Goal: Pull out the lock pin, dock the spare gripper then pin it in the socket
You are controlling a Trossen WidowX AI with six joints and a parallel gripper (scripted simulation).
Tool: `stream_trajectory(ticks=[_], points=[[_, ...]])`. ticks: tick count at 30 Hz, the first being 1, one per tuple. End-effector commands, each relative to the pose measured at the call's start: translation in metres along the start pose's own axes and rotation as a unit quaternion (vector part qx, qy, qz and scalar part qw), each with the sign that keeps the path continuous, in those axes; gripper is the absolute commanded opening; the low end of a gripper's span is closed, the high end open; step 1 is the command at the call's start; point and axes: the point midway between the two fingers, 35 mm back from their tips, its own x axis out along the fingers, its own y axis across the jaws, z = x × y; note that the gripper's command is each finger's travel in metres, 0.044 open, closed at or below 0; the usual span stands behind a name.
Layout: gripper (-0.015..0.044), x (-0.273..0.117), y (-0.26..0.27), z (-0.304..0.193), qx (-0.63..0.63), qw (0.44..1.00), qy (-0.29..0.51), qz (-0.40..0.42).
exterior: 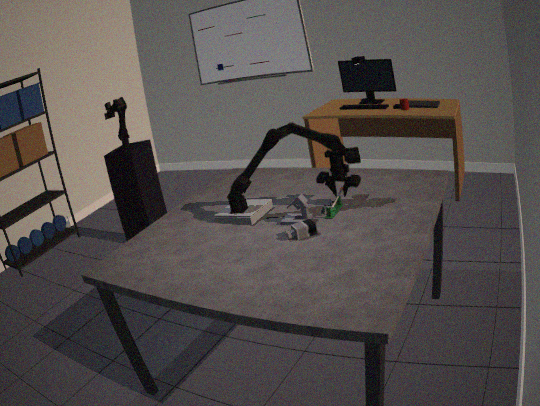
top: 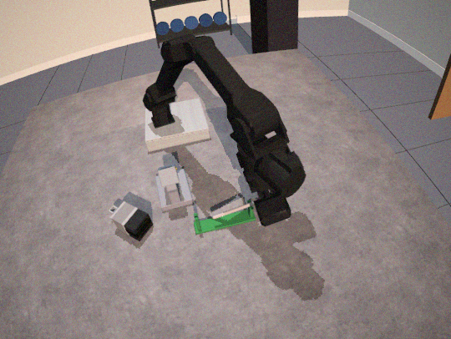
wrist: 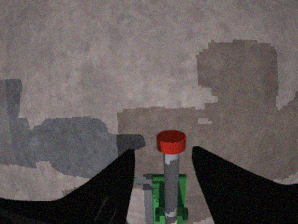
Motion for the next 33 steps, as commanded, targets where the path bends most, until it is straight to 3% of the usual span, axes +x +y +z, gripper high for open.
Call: stream_trajectory(ticks=[1,33], points=[[0.02,-0.011,0.001,0.002,0.0,1.0,0.0,-0.001],[0.02,-0.061,0.013,0.007,0.01,0.999,0.011,0.028]])
